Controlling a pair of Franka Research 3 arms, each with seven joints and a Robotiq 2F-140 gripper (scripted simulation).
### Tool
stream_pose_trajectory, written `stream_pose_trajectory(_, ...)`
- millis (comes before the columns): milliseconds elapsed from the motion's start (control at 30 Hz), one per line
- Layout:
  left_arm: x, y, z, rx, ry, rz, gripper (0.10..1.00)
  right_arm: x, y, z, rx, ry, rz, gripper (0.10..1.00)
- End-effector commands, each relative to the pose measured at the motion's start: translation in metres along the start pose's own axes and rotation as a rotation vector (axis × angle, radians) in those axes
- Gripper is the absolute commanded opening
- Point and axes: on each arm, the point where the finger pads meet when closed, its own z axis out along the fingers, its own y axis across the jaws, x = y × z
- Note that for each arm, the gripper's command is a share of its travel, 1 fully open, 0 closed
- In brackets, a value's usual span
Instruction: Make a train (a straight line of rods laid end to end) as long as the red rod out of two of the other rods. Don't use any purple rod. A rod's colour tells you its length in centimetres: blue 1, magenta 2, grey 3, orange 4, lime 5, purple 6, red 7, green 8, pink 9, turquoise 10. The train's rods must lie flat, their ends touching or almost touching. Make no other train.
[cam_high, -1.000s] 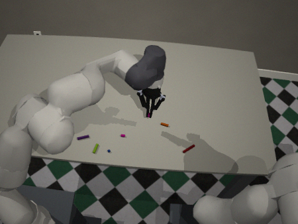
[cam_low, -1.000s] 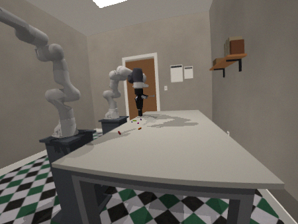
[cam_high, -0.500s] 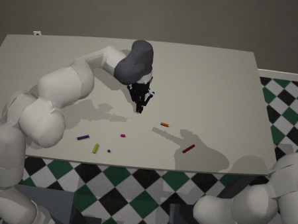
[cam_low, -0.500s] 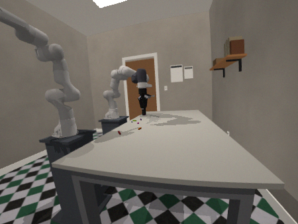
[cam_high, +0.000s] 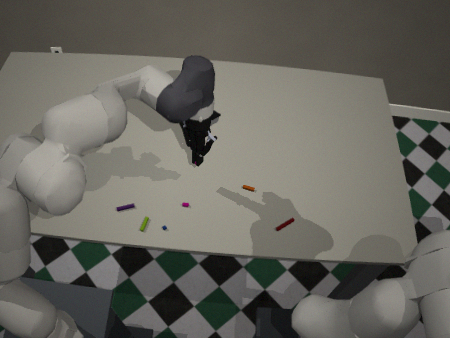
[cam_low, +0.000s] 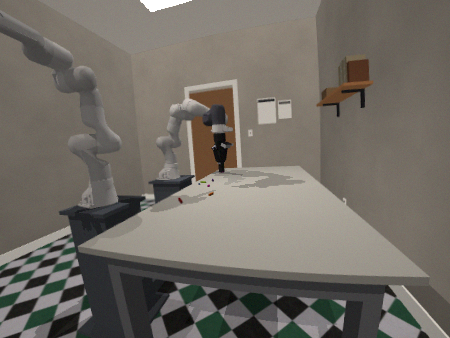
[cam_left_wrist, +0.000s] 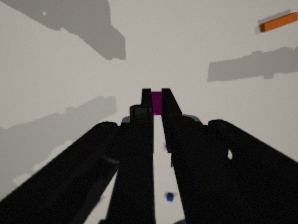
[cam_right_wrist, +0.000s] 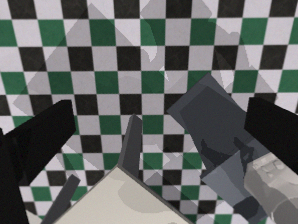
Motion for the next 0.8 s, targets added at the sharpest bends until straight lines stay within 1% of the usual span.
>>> stream_pose_trajectory(0,-0.001,-0.010,-0.002,-0.005,0.012,0.167,0.124,-0.001,0.000,0.000,0.001,-0.002,0.006,1.000)
stream_pose_trajectory(100,-0.003,-0.019,-0.002,-0.004,0.013,0.207,0.124,-0.001,0.000,0.000,0.001,-0.002,0.006,1.000)
stream_pose_trajectory(167,-0.003,-0.019,-0.002,-0.004,0.013,0.207,0.124,-0.001,0.000,0.000,0.001,-0.002,0.006,1.000)
stream_pose_trajectory(200,-0.006,-0.025,-0.001,-0.004,0.013,0.240,0.124,-0.001,0.000,0.000,0.001,-0.002,0.006,1.000)
stream_pose_trajectory(333,-0.010,-0.038,-0.001,-0.003,0.013,0.299,0.124,-0.001,0.000,0.000,0.001,-0.002,0.006,1.000)
stream_pose_trajectory(667,-0.022,-0.066,-0.001,0.000,0.012,0.432,0.124,-0.001,0.000,0.000,0.001,-0.002,0.006,1.000)
stream_pose_trajectory(733,-0.022,-0.066,-0.001,0.000,0.012,0.432,0.124,-0.001,0.000,0.000,0.001,-0.002,0.006,1.000)
stream_pose_trajectory(767,-0.024,-0.070,-0.001,0.001,0.012,0.452,0.124,-0.001,0.000,0.000,0.001,-0.002,0.006,1.000)
